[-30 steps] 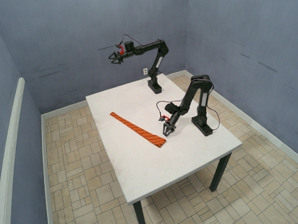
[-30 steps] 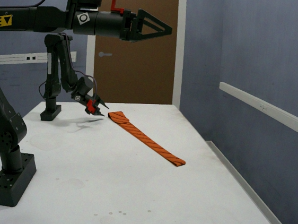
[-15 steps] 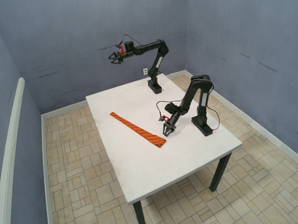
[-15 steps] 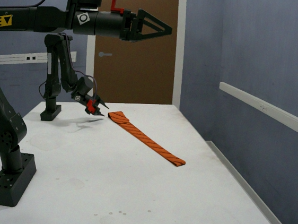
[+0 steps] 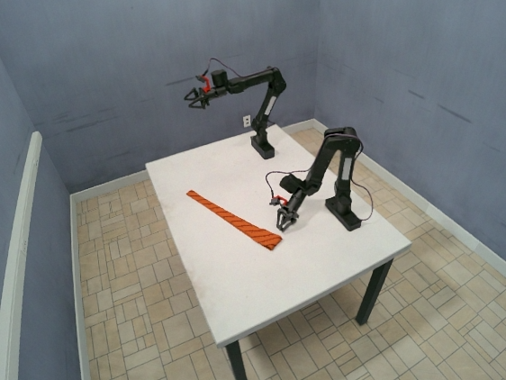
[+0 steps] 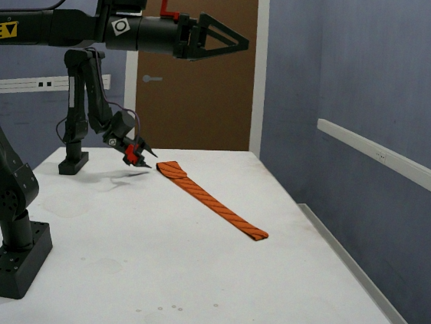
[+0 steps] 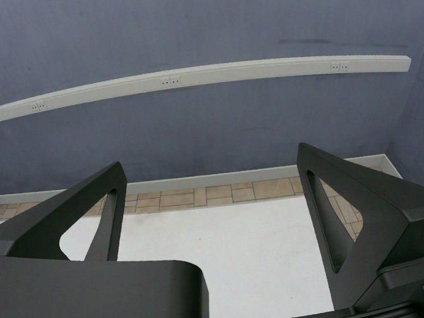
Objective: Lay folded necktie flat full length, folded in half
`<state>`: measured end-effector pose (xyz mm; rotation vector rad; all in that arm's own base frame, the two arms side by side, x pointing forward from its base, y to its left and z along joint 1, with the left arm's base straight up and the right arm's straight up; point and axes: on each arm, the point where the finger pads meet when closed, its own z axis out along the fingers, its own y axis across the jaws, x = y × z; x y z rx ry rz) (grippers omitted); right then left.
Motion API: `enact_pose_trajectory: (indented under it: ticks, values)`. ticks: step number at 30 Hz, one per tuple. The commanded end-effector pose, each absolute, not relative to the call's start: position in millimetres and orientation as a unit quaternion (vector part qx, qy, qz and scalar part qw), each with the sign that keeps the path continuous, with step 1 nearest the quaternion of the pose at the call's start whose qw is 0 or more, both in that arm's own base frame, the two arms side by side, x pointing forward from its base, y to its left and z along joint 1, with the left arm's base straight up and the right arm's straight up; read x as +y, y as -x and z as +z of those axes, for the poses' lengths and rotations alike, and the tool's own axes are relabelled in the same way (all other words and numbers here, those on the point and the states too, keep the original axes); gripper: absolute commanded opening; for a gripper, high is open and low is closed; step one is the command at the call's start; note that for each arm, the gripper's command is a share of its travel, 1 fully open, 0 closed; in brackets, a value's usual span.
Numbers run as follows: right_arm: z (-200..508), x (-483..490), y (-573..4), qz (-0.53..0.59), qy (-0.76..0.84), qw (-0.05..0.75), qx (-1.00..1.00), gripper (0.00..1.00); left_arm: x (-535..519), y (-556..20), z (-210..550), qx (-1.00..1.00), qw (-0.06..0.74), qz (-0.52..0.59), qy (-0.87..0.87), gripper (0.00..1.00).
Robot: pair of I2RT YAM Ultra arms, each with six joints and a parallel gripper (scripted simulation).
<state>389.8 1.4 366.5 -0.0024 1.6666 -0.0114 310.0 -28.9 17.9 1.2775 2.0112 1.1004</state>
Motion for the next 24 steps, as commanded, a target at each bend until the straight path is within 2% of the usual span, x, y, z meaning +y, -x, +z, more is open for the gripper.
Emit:
enact_pose_trajectory:
  ticks: [1,24]
  values:
    - [399.3,1.1,-383.3,0.001,0.000,0.700,0.714,1.00,-25.8,-313.2,19.3,0.740,0.258,0.410,-0.466,0.43]
    - [399.3,1.1,-383.3,0.001,0.000,0.700,0.714,1.00,-19.9,-334.0,18.2,0.740,0.258,0.410,-0.466,0.43]
